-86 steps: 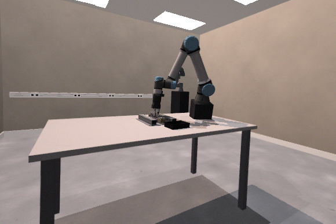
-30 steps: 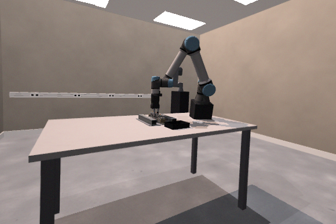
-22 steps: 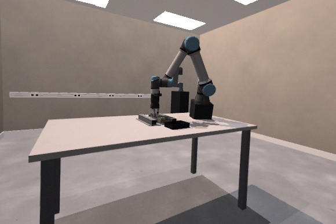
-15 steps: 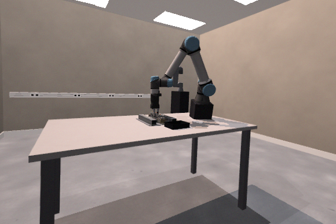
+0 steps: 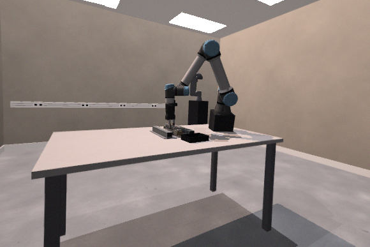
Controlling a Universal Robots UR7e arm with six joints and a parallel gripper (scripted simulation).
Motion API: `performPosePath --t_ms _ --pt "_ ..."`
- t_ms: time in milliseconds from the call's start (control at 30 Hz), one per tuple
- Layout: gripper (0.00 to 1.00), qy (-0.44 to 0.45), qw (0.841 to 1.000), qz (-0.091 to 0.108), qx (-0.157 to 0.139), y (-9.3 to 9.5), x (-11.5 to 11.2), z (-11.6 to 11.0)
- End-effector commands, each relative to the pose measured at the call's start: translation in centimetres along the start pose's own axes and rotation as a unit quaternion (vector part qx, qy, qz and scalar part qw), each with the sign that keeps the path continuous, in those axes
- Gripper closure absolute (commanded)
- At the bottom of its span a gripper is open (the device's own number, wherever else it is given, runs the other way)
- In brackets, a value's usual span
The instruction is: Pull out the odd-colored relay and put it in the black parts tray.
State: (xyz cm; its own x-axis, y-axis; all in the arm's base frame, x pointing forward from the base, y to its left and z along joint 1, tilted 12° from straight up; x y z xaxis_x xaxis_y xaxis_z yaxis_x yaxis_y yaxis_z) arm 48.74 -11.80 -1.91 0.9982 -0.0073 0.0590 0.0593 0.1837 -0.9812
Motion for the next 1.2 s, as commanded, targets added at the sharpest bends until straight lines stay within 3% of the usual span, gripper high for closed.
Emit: performPosePath --t_ms 0,1167 --pt "1.00 -0.001 1.000 0.007 0.001 0.05 0.14 0.06" --pt "1.00 -0.001 1.000 0.023 0.004 0.02 0.40 0.01"
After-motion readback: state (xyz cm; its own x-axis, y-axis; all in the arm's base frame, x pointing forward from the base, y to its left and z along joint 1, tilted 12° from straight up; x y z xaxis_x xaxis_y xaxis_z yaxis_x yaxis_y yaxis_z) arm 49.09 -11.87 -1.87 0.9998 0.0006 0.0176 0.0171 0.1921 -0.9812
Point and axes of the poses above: the point where the finger pads meet when closed, its own y axis out along the fingers, its own x axis across the jaws, z = x × y, the point moved 5 cm from there along -y, back along the fingers, and after that the axes turned 11 degrees about -y, right-handed, at the moved point
